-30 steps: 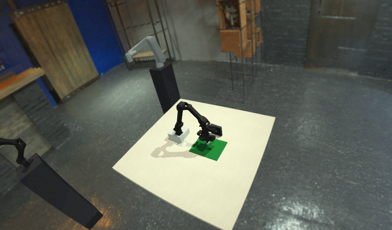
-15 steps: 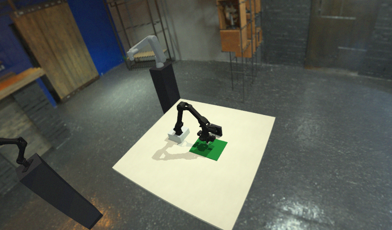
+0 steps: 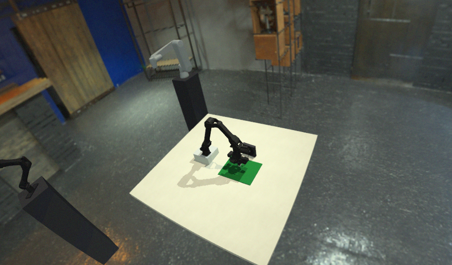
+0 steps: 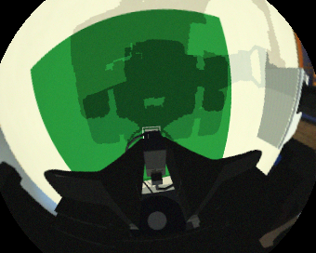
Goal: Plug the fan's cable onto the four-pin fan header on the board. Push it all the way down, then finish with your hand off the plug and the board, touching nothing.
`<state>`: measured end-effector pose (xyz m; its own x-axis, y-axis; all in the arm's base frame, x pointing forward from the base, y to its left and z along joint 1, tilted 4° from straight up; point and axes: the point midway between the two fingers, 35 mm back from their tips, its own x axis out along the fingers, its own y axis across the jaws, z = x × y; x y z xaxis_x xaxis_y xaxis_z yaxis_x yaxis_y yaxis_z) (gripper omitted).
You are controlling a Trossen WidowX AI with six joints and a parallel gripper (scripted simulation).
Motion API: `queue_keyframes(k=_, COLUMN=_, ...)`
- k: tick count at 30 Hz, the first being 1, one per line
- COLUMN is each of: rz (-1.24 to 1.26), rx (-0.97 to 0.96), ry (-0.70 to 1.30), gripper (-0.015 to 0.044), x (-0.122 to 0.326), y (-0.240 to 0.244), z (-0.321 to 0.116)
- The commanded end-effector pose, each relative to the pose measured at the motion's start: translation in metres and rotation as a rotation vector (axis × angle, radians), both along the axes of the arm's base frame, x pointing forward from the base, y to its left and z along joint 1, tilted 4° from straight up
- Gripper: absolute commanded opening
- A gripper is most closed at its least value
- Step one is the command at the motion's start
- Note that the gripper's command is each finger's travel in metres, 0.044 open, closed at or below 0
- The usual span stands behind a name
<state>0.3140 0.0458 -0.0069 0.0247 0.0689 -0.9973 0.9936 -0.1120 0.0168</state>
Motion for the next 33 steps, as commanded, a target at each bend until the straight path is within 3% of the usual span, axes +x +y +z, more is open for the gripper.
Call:
queue_keyframes(k=1, rz=-0.002, rx=-0.001, ry=-0.001, gripper=0.0, x=0.001, y=0.0, z=-0.003)
queue_keyframes(k=11, rz=0.0, rx=0.0, ry=0.0, gripper=0.026, x=0.0, y=0.0, z=-0.001)
queue_keyframes(k=14, rz=0.0, rx=0.0, ry=0.0, gripper=0.026, x=0.0, y=0.0, z=0.002)
queue_keyframes(k=18, rz=-0.002, rx=-0.001, ry=-0.001, gripper=0.026, x=-0.001, y=-0.003, z=0.051)
queue_keyframes(k=24, rz=-0.002, rx=-0.002, ry=-0.001, gripper=0.026, x=-0.001, y=-0.006, z=0.054)
queue_keyframes(k=33, rz=-0.003, rx=-0.012, ry=-0.002, gripper=0.026, x=0.004, y=-0.122, z=0.047)
